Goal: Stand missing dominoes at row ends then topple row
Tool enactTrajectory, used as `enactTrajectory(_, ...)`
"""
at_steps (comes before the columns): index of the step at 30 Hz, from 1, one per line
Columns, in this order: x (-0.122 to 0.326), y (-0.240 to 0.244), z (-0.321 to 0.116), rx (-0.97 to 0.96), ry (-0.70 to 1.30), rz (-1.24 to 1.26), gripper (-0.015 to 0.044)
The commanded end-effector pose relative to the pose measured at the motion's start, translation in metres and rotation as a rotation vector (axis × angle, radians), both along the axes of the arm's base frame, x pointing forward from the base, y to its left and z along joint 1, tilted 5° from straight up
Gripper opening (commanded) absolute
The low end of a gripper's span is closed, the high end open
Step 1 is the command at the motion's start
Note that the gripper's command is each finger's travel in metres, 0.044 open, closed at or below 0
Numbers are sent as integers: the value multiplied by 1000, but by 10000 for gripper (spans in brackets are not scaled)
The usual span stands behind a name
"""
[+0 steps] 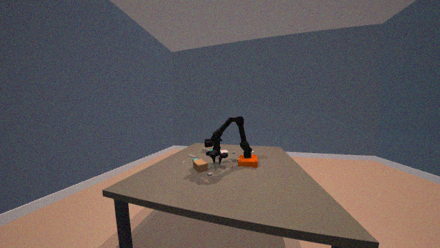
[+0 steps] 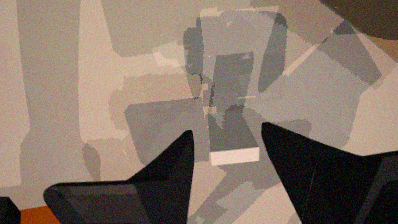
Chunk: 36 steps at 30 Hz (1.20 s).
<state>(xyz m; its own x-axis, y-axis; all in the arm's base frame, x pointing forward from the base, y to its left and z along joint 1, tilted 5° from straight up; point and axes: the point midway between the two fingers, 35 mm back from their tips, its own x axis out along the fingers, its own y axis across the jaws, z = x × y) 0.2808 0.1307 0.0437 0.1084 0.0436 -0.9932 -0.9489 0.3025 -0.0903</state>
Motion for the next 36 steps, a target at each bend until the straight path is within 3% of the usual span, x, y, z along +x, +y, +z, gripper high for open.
enactTrajectory(1,0,-1,-1,-6,-2,5,125)
enactTrajectory(12,1,-1,2,-6,-2,4,107)
enactTrajectory(21,-11,-4,126,0,0,0,107)
enactTrajectory(28,-14,-7,135,2,1,-21,107)
enactTrajectory(36,-7,-80,133,96,37,-975,107)
